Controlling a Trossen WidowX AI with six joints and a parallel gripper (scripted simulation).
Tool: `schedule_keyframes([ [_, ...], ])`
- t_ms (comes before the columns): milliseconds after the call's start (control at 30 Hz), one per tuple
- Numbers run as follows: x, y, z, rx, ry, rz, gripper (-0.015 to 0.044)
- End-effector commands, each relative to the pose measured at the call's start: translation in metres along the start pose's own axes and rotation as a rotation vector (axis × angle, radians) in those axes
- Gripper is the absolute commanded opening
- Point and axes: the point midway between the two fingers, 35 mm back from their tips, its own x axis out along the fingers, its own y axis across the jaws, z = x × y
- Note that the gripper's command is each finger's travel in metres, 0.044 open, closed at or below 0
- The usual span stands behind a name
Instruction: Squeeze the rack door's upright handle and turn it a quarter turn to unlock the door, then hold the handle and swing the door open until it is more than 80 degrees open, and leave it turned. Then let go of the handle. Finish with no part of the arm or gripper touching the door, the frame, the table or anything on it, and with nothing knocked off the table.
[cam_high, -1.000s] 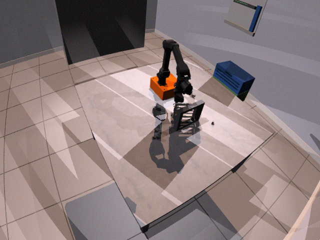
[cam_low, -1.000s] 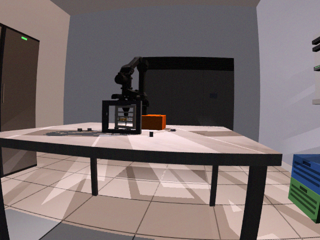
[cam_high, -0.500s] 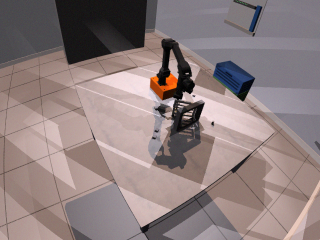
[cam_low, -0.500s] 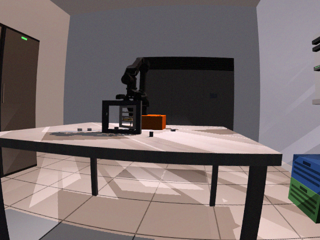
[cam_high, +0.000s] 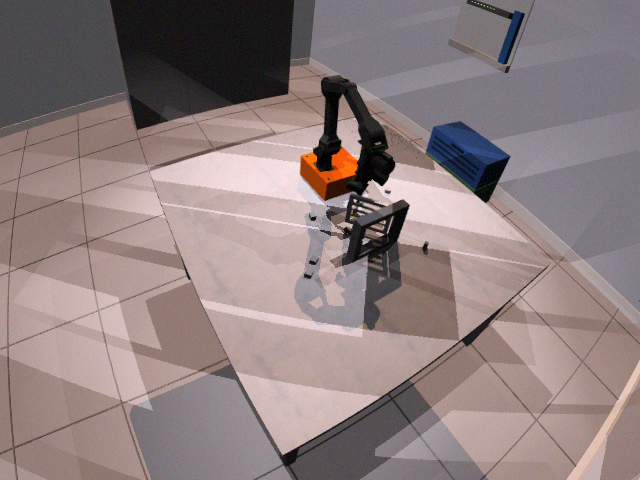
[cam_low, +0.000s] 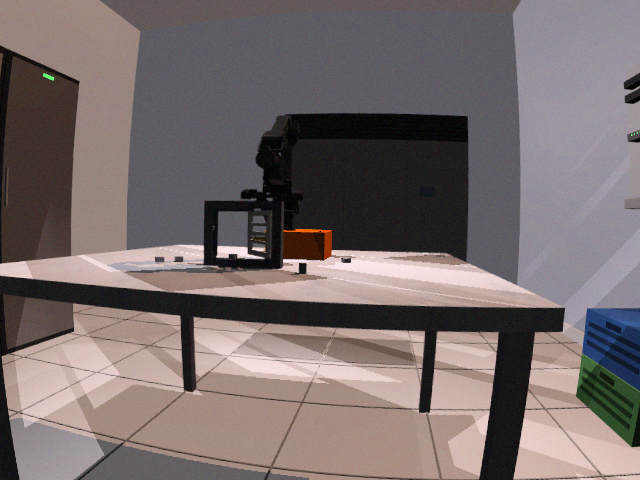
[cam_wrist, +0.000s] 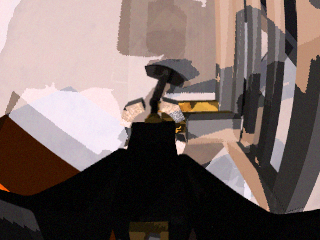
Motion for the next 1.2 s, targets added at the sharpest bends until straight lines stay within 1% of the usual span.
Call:
schedule_keyframes([
  [0,0.0,0.007,0.002,0.079,-0.005,-0.006,0.0013],
  [1167,0.0,0.064,0.033,0.528,-0.008,0.002,0.0013],
])
